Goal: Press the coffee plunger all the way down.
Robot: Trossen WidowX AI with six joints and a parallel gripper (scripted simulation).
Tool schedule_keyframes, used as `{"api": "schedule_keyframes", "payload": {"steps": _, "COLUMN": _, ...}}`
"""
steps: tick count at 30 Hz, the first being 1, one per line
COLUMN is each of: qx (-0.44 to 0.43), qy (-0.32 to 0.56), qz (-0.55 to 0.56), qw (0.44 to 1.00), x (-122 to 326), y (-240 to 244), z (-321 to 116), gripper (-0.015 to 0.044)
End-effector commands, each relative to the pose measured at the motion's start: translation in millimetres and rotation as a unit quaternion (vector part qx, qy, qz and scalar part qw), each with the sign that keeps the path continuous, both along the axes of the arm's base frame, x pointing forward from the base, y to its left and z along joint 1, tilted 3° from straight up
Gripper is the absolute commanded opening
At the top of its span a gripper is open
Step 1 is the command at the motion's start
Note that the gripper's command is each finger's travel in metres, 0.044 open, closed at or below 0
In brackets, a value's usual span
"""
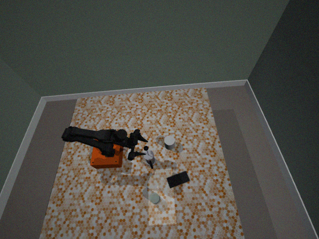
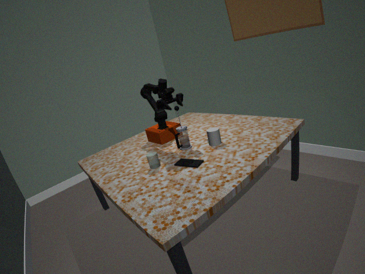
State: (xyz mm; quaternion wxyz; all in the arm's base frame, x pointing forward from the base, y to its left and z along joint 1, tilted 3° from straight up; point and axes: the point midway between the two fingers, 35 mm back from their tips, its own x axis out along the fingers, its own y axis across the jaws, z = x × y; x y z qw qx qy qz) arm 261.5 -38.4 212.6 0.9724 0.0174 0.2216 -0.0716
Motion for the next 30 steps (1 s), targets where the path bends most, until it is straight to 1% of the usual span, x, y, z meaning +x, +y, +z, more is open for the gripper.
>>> {"api": "schedule_keyframes", "payload": {"steps": 1, "qx": -0.001, "qy": 0.004, "qz": -0.001, "qw": 1.0, "x": 1, "y": -1, "z": -3, "gripper": 0.0309}}
{"api": "schedule_keyframes", "payload": {"steps": 8, "qx": -0.001, "qy": 0.004, "qz": -0.001, "qw": 1.0, "x": 1, "y": -1, "z": -3, "gripper": 0.0125}}
{"api": "schedule_keyframes", "payload": {"steps": 19, "qx": -0.001, "qy": 0.004, "qz": -0.001, "qw": 1.0, "x": 1, "y": -1, "z": -4, "gripper": 0.012}}
{"api": "schedule_keyframes", "payload": {"steps": 30, "qx": -0.001, "qy": 0.004, "qz": -0.001, "qw": 1.0, "x": 7, "y": -1, "z": -20, "gripper": 0.012}}
